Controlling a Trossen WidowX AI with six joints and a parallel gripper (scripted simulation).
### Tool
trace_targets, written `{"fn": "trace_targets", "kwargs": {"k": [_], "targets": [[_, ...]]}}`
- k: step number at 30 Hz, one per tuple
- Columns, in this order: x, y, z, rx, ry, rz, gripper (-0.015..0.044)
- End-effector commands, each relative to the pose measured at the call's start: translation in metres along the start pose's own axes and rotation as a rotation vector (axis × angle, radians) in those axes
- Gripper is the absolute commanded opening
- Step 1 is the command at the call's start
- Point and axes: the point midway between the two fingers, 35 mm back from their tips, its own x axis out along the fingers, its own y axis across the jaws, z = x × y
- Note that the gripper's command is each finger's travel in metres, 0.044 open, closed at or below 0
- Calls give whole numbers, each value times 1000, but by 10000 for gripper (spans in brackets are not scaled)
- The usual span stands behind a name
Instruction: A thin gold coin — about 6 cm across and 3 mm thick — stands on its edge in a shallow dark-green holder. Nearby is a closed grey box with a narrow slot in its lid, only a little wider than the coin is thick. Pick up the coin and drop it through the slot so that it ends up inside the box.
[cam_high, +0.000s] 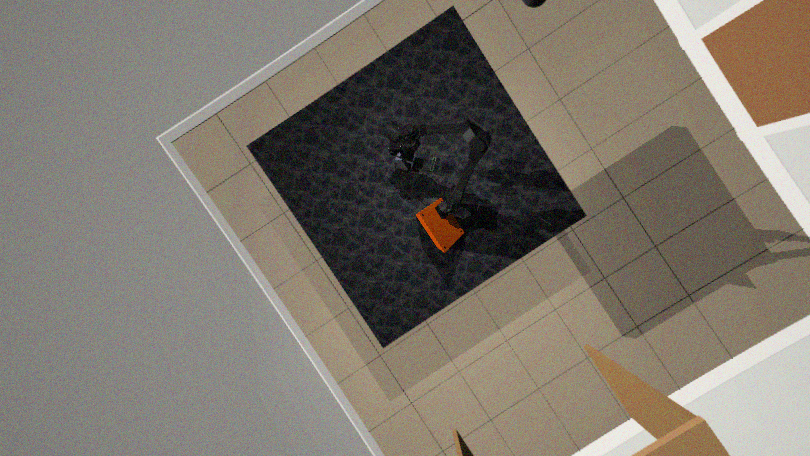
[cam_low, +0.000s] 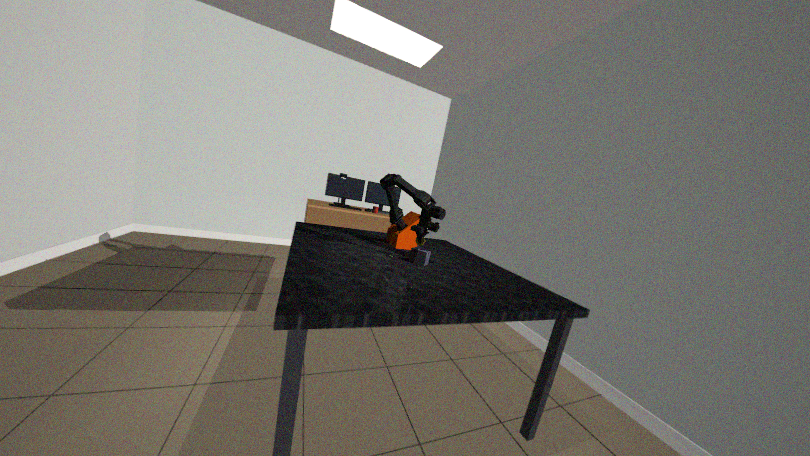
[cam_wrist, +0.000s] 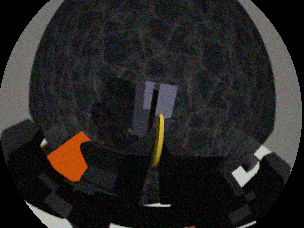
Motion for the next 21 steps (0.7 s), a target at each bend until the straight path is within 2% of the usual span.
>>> {"fn": "trace_targets", "kwargs": {"k": [1,21], "targets": [[0,6,12,3,-5,0,0],[0,5,11,0,0,-1,0]]}}
